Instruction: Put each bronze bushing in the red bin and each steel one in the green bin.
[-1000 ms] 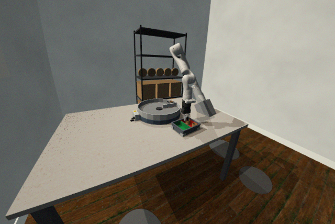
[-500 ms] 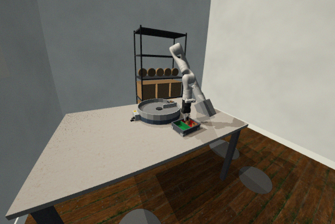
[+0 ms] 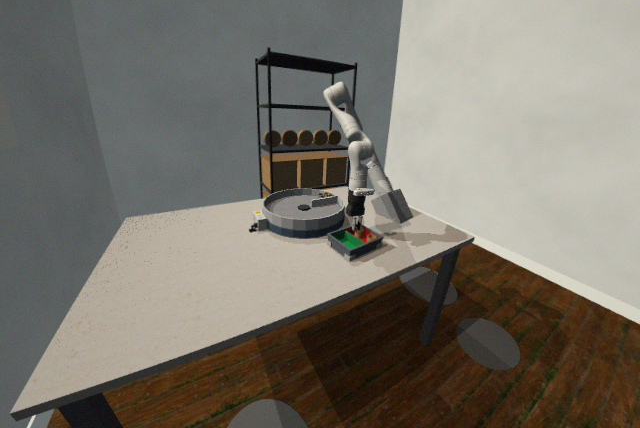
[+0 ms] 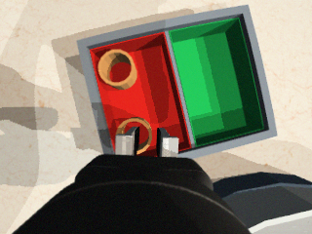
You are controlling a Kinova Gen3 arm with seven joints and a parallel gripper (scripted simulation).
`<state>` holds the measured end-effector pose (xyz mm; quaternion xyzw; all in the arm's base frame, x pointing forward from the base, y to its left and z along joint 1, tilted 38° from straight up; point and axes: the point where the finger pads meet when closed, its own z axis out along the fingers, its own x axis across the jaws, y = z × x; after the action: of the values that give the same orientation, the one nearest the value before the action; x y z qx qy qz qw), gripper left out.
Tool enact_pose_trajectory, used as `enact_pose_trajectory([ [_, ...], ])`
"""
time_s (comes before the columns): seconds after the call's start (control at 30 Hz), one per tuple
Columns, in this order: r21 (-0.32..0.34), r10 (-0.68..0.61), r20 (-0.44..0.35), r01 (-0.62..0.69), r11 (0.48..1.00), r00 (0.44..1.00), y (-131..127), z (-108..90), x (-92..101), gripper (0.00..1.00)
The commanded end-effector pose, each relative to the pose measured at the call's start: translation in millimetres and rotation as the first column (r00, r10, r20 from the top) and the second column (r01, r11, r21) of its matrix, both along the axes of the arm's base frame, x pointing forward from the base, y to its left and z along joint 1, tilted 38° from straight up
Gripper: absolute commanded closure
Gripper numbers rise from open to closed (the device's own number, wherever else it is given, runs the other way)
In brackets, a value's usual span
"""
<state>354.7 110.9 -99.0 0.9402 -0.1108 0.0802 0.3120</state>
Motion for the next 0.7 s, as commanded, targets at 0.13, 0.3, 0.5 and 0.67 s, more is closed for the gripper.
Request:
enact_pose_trajectory([
  [0.13,0.001,0.001,-0.002,-0.001,1.0,1.0,4.6,4.3,-1.3,0.53],
  [0.3,0.001,0.001,-0.004,-0.001,1.0,1.0,6.3,6.2,-1.9,0.53],
  [0.5,0.001,0.001,-0.004,-0.001,1.0,1.0,6.3,6.2,-1.9,0.53],
  [0.67,0.001,0.001,-0.001,-0.001,1.0,1.0,38.1,48.4,-4.9,0.53],
])
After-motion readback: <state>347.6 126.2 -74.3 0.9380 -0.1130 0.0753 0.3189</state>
